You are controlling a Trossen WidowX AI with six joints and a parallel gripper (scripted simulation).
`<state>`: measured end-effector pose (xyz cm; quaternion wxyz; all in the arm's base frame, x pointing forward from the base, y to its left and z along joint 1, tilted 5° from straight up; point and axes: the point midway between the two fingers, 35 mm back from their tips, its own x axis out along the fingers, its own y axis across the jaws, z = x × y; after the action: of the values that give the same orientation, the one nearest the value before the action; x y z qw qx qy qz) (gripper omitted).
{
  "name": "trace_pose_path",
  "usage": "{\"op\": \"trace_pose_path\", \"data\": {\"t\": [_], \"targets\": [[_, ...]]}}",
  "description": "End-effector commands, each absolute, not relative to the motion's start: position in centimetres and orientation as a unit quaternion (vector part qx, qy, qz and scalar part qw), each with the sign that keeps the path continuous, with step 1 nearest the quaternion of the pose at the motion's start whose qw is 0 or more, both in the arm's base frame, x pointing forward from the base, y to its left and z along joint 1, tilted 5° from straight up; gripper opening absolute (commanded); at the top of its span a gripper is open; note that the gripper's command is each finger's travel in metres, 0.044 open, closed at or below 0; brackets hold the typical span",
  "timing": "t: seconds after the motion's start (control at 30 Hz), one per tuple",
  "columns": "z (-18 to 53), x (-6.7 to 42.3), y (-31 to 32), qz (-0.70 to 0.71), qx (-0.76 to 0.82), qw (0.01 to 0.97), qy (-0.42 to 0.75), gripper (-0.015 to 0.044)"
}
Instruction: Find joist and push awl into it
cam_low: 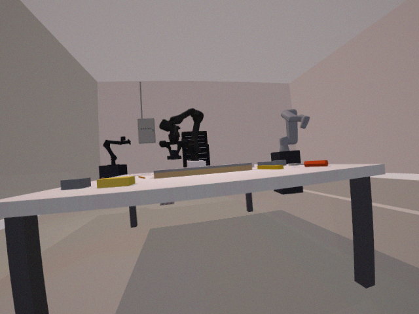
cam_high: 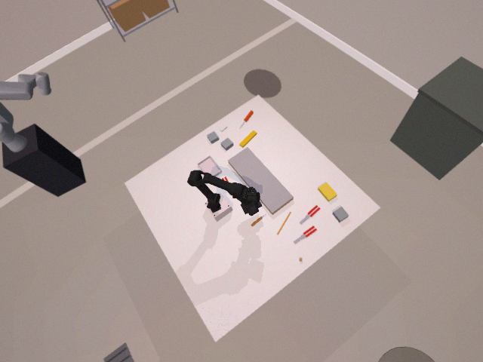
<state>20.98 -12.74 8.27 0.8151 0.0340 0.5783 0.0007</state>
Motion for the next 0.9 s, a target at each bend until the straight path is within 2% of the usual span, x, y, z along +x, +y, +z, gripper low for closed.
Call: {"op": "trace_pose_path", "data": {"t": [0.0, 0.87], "targets": [[8.9, 21.6, -12.9, 0.005, 0.030, 0.817, 0.575, 0.0000], [11.6, 32.2, -15.0, 0.050, -0.008, 0.820, 0.570, 0.0000]]}}
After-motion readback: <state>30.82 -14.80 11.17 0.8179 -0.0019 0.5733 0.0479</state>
